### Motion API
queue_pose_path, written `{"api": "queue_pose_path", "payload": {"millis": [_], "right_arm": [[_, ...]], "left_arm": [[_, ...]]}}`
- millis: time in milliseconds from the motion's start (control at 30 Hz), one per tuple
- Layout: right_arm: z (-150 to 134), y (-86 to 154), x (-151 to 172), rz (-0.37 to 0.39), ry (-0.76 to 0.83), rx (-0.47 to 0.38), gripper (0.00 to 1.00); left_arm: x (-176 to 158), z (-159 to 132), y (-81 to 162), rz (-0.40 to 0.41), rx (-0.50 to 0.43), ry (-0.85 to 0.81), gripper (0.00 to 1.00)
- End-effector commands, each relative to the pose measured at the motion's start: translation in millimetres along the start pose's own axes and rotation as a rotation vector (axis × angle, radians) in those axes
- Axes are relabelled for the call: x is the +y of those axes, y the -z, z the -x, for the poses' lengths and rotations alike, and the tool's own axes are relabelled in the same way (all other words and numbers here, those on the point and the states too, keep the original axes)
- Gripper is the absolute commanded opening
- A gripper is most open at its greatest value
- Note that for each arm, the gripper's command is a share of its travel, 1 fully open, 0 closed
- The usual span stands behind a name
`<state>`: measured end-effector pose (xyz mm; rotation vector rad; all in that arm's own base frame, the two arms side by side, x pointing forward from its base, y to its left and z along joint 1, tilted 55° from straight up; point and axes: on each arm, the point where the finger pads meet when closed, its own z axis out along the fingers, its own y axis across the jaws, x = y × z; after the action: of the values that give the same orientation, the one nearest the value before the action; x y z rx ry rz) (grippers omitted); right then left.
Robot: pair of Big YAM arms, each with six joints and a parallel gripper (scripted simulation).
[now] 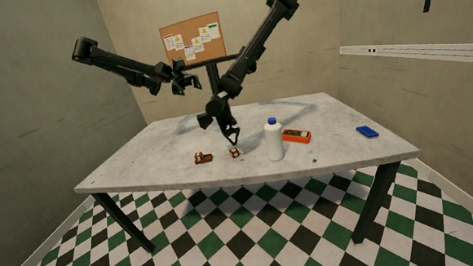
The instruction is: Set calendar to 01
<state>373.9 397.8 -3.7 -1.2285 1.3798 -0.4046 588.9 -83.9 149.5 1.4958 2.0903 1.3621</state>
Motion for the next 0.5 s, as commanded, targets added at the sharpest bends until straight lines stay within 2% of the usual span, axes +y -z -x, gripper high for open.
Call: {"api": "queue_pose_path", "payload": {"millis": [0,67,300,367,467], "right_arm": [[3,-3,-2,-0.005,-0.004,-0.005,1.0],[3,-3,-2,-0.005,-0.004,-0.005,1.0],[3,-3,-2,-0.005,-0.004,-0.005,1.0],[3,-3,-2,-0.005,-0.004,-0.005,1.0],[3,-3,-2,-0.005,-0.004,-0.005,1.0]], "left_arm": [[-9,34,-1,0.025,0.014,-0.251,1.0],[-9,34,-1,0.025,0.014,-0.251,1.0],[-21,57,-9,0.07,0.128,-0.554,1.0],[-26,51,-18,0.063,0.161,-0.583,1.0],[-27,53,-19,0.072,0.178,-0.582,1.0]]}}
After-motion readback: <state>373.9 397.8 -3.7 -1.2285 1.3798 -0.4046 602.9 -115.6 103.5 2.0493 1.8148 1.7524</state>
